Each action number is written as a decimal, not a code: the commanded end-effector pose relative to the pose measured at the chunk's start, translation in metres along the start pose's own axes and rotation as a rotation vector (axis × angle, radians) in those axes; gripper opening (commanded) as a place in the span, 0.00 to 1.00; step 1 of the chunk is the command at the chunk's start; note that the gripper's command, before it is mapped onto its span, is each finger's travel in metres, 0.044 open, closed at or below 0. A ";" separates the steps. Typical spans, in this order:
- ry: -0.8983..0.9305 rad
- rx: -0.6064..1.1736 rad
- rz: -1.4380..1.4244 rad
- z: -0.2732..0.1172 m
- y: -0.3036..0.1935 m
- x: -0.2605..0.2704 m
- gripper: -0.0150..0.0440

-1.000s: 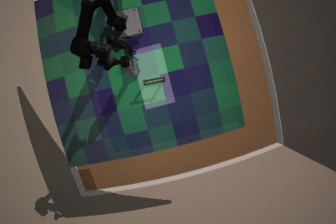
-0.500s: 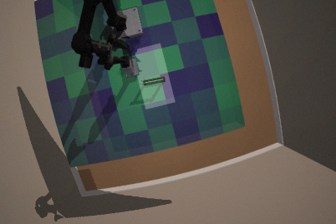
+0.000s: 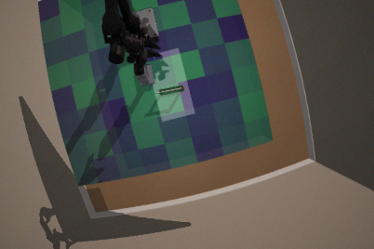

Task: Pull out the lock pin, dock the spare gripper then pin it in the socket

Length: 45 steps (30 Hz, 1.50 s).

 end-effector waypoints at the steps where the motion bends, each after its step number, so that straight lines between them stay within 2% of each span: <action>1: -0.013 -0.030 -0.055 0.004 -0.001 0.004 0.56; 6: -0.157 -0.164 -0.459 0.019 0.001 0.039 0.56; 13: -0.508 -0.242 -1.122 0.052 0.008 0.085 0.56; 18: -0.830 -0.166 -1.590 0.083 0.015 0.111 0.56; 23: -1.193 0.049 -2.028 0.119 0.023 0.129 0.56; 33: -1.673 0.586 -2.470 0.169 0.035 0.140 0.56; 45: -1.685 0.605 -2.479 0.170 0.035 0.141 0.56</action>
Point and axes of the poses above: the point midway between the two fingers, 35 mm back from their tips, its own z axis out along the fingers, its own x axis across the jaws, y = z × x, the point moved 6 cm from there along -z, back along the fingers, and after that the axes turned 3 degrees about z, right-handed, at the moved point
